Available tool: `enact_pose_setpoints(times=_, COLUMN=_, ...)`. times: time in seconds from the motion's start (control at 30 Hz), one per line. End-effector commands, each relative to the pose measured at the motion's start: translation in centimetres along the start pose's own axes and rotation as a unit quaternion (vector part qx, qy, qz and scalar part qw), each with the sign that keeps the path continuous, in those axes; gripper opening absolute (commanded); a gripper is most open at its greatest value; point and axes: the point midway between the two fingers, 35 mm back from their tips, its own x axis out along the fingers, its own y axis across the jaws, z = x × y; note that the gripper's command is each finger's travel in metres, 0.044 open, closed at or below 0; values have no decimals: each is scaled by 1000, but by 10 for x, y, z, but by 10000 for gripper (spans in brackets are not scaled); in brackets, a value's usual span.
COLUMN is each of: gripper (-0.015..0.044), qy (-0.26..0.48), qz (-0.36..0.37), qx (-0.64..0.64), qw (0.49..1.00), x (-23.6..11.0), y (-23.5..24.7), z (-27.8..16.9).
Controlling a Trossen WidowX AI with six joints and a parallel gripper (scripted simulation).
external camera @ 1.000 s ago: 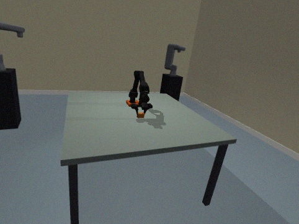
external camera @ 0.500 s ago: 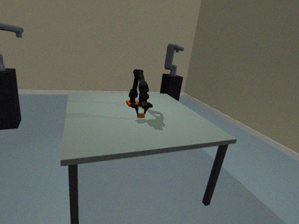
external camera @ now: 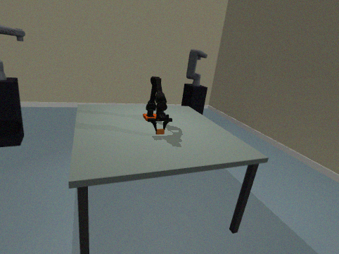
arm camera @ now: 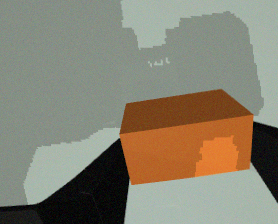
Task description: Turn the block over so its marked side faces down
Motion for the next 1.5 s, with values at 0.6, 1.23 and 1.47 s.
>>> enact_pose_setpoints(times=0.6, gripper=0, qy=-123, qz=1, qx=-3, qw=992, x=-1, y=0, z=-6)
enact_pose_setpoints(times=1.23, gripper=0, qy=-260, qz=1, qx=0, qw=965, x=35, y=-1, z=-4)
enact_pose_setpoints(times=1.47, gripper=0, qy=-309, qz=2, qx=0, qw=951, x=38, y=-1, z=-9)
